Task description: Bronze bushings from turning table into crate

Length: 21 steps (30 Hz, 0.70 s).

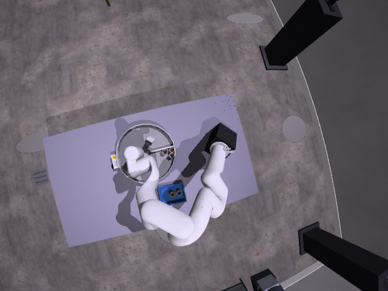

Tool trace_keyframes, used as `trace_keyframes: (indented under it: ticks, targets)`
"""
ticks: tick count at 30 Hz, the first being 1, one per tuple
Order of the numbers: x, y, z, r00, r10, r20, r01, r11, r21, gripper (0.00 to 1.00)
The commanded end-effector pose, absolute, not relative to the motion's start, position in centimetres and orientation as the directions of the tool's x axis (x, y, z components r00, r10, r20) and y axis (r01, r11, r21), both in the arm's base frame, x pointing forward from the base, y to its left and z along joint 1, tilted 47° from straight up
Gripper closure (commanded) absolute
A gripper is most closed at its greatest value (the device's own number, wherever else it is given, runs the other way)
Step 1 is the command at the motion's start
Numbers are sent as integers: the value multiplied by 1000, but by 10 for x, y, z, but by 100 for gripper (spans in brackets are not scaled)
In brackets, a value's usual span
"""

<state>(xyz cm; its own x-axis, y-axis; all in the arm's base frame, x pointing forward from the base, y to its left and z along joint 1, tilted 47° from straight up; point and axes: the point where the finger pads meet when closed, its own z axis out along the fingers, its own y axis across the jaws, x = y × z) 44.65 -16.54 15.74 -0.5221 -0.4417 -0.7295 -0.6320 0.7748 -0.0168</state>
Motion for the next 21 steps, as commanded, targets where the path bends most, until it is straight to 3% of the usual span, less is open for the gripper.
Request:
trace_keyframes:
  ticks: [1, 21]
  targets:
    - [450, -167, 156, -521, -439, -732, -627, 778, -21, 100]
    - [456, -163, 149, -521, -439, -732, -627, 778, -21, 100]
